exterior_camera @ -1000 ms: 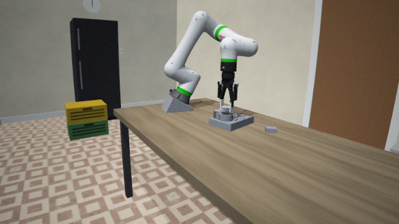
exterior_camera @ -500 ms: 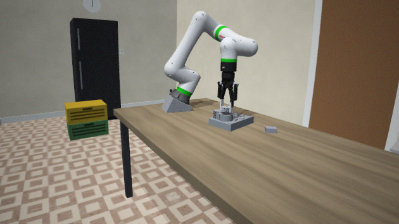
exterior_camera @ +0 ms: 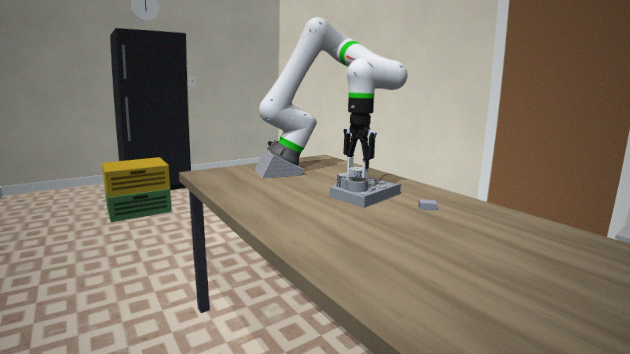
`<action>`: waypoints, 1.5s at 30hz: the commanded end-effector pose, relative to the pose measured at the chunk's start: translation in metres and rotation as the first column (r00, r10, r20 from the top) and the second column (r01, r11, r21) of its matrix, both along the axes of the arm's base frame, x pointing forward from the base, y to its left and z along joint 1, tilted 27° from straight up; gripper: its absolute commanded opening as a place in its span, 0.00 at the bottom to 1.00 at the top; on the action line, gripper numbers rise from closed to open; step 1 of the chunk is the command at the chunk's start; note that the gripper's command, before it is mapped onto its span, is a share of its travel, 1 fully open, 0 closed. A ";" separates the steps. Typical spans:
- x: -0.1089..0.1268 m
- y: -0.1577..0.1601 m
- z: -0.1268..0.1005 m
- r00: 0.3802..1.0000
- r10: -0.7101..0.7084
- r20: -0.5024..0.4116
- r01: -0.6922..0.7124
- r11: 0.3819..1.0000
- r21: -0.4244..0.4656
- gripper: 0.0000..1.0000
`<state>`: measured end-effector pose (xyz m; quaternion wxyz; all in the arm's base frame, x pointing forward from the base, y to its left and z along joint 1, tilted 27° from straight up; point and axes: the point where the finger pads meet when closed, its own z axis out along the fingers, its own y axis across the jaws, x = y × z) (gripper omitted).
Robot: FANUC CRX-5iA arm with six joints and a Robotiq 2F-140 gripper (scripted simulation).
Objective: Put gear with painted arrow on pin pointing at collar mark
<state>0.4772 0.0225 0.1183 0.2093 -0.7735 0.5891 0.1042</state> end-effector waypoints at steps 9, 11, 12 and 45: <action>0.000 0.000 -0.001 1.000 0.000 0.000 0.000 1.000 0.000 0.00; 0.000 0.001 -0.001 1.000 0.000 0.000 0.000 1.000 0.000 0.00; 0.000 0.001 -0.001 1.000 0.000 0.000 0.000 1.000 0.000 0.00; 0.001 0.003 -0.005 1.000 0.000 0.000 0.000 1.000 0.000 0.00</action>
